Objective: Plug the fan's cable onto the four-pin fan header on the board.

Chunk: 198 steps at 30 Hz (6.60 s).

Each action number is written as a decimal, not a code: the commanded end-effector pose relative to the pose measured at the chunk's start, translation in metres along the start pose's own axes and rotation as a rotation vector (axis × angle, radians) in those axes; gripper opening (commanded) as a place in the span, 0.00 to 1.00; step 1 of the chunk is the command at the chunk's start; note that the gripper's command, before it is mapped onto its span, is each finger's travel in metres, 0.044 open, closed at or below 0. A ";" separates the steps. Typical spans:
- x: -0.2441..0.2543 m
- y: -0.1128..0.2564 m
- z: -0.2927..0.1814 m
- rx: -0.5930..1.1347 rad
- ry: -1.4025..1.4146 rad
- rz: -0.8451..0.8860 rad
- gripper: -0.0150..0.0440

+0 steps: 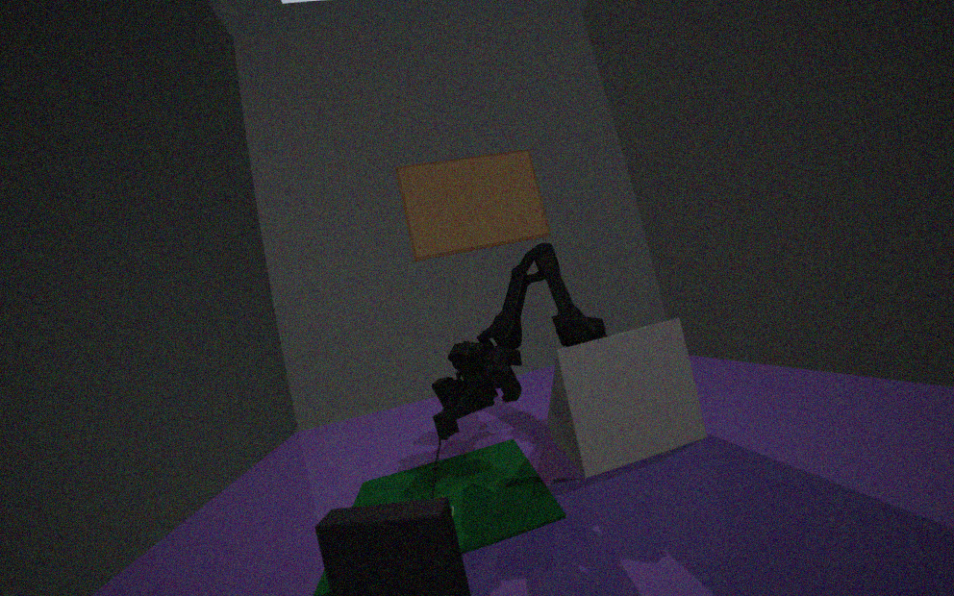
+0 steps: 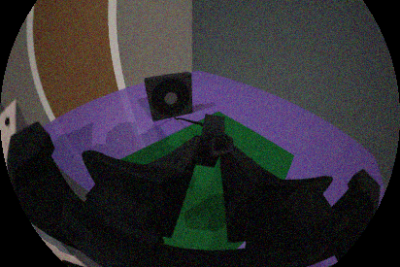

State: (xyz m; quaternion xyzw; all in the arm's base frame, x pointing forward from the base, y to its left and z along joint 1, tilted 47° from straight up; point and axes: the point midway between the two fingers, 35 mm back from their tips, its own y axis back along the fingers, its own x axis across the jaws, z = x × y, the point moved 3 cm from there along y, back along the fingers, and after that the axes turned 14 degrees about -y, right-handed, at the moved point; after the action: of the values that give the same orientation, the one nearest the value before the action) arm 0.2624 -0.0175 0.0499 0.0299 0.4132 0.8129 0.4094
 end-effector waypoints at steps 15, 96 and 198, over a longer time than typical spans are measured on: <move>0.003 0.011 0.004 -0.089 0.077 -0.041 0.25; -0.017 0.008 -0.045 -0.090 0.084 -0.031 0.25; -0.030 -0.003 -0.082 -0.083 0.080 -0.029 0.49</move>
State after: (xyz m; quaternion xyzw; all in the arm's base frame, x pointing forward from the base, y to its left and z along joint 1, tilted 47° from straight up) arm 0.2519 -0.0905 0.0026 -0.0255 0.3954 0.8240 0.4050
